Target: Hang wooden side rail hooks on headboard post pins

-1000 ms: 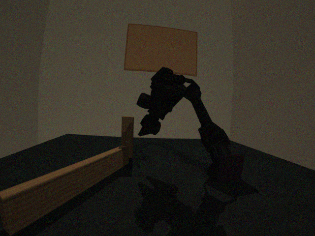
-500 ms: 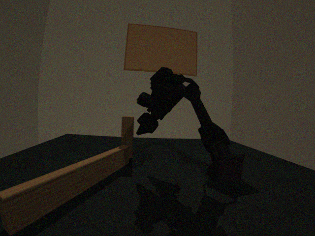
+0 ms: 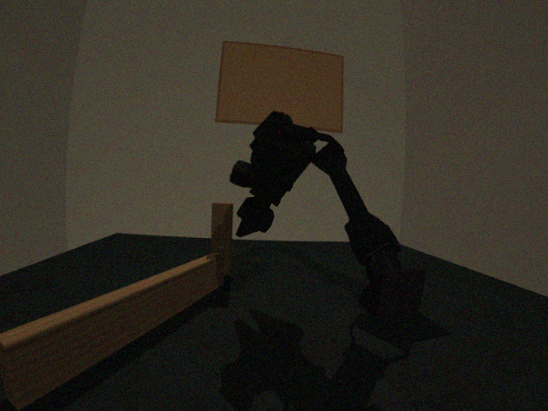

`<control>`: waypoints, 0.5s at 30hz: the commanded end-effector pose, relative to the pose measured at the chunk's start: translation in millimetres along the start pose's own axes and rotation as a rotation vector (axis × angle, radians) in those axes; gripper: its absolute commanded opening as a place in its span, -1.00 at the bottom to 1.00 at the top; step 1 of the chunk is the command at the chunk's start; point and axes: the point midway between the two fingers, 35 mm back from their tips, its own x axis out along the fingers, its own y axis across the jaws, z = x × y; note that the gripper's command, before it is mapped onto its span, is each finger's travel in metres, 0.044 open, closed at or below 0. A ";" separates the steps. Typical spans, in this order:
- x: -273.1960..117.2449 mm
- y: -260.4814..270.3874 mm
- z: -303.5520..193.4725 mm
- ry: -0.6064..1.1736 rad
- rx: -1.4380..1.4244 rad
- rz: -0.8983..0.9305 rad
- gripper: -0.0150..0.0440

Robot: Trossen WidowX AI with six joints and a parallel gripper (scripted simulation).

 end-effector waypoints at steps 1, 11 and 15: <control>2.7 7.1 14.3 0.094 -0.162 0.048 1.00; 8.7 34.7 47.4 0.255 -0.629 0.296 1.00; 11.0 47.1 61.6 0.266 -0.806 0.429 1.00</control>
